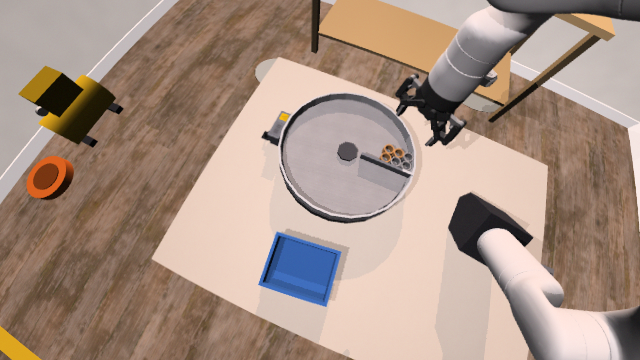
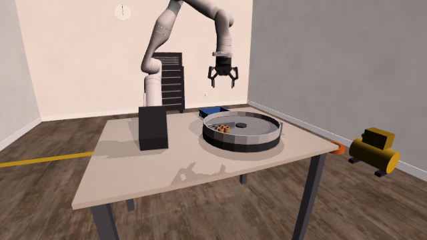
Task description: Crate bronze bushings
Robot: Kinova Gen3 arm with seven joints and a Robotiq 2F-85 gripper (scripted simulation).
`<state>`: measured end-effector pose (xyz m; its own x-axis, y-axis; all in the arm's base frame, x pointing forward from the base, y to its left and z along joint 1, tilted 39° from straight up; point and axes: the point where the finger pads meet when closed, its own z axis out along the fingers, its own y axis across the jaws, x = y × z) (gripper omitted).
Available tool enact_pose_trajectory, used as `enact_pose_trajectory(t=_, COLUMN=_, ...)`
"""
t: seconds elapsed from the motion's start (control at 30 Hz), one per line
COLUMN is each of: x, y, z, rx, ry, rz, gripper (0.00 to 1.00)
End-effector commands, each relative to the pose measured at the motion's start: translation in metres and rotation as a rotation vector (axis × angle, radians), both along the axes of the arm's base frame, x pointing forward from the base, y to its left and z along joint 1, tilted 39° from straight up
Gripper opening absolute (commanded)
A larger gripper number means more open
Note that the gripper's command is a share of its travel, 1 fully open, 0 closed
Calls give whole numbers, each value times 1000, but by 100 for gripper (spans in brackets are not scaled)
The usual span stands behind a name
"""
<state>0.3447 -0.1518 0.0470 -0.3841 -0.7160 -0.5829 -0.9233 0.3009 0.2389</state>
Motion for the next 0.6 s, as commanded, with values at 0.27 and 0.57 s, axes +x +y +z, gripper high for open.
enact_pose_trajectory(t=0.27, x=0, y=30, z=-23, rx=0, ry=0, rz=-1, gripper=100)
enact_pose_trajectory(t=0.57, x=0, y=30, z=-23, rx=0, ry=0, rz=-1, gripper=100)
